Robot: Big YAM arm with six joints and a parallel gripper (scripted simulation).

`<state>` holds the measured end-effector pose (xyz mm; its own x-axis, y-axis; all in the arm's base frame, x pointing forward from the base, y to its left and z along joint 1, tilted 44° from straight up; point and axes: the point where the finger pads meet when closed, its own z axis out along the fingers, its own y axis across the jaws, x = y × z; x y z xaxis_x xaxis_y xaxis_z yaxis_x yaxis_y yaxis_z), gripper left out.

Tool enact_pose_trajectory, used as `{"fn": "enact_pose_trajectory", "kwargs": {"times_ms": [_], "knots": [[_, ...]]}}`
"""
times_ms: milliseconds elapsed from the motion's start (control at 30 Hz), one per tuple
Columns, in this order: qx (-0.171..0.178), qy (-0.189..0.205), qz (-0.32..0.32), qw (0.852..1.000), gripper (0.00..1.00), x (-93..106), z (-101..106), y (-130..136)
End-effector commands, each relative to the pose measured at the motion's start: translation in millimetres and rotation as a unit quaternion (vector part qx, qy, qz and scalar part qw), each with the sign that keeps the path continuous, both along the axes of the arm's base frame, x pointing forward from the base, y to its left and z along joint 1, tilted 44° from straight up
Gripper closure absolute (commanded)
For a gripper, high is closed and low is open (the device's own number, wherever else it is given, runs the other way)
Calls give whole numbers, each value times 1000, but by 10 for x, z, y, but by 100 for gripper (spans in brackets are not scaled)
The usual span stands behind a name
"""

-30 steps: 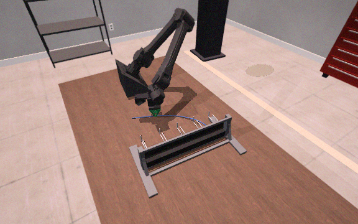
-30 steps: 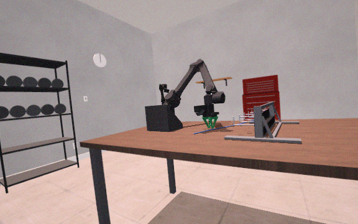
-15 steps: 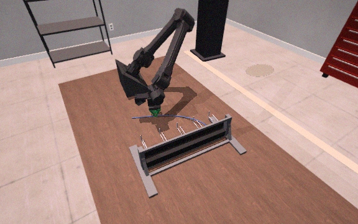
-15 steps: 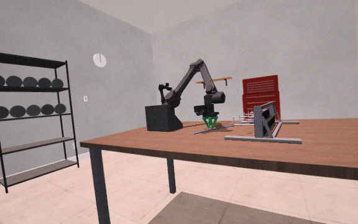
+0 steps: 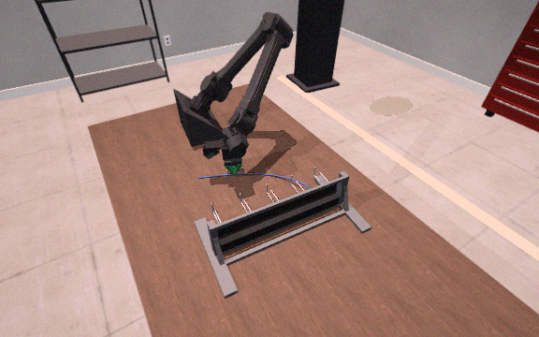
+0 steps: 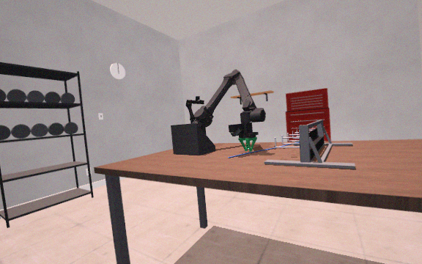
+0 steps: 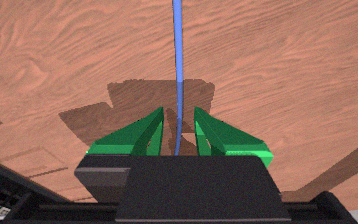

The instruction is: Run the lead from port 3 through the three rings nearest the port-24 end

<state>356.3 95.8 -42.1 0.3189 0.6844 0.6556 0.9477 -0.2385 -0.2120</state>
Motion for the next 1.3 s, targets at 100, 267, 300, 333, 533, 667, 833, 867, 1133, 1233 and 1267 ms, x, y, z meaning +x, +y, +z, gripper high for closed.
{"fn": "enact_pose_trajectory", "kwargs": {"times_ms": [100, 267, 300, 333, 533, 667, 833, 867, 1133, 1233, 1267], "knots": [[1, 0, -4, 1000, 68, 8, 1, -7], [0, -6, -4, 1000, 68, 32, 22, -12], [0, -8, -4, 1000, 68, 43, 28, -14], [0, -8, -4, 1000, 68, 39, 29, -14], [0, -8, -4, 1000, 68, 30, 28, -15], [0, -8, -4, 1000, 68, 30, 28, -15], [0, -8, -4, 1000, 68, 30, 28, -15], [0, -8, -4, 1000, 68, 30, 28, -15], [0, -8, -4, 1000, 68, 30, 28, -15], [0, -8, -4, 1000, 68, 30, 28, -15], [0, -8, -4, 1000, 68, 30, 28, -15]]}}
